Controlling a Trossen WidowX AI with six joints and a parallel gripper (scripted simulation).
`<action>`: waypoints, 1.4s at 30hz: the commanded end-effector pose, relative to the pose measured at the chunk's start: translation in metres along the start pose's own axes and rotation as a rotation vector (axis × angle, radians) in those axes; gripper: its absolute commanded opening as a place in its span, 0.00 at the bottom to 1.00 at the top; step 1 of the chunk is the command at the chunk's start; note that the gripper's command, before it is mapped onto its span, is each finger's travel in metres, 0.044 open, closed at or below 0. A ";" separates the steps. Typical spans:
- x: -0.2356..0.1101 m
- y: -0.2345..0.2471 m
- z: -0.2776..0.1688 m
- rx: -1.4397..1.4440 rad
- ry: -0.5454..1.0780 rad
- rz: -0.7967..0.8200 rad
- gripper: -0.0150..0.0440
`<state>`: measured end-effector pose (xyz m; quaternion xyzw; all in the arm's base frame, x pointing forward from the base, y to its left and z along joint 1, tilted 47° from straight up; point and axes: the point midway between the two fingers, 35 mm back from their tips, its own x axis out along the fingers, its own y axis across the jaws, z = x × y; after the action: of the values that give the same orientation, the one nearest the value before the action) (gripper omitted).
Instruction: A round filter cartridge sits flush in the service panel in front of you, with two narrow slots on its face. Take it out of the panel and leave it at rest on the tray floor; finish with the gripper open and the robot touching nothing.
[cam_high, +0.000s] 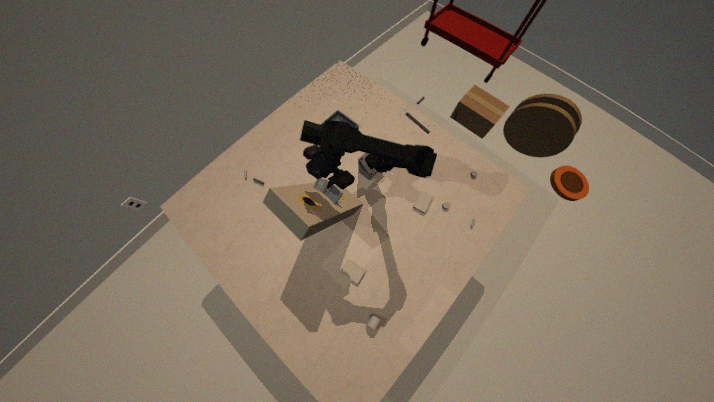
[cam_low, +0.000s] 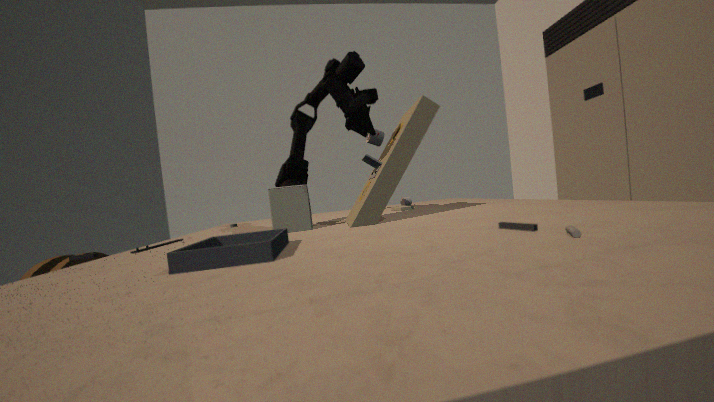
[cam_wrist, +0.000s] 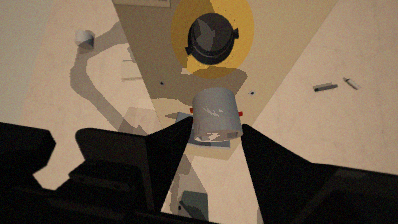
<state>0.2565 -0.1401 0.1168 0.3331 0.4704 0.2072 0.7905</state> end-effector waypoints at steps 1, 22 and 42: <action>-0.024 -0.002 0.002 -0.002 -0.010 -0.015 0.25; -0.050 -0.059 0.005 -0.007 -0.001 -0.007 0.25; -0.054 -0.145 -0.043 0.396 0.058 -0.215 0.25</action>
<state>0.2085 -0.2504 0.0449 0.3984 0.5409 0.0868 0.7356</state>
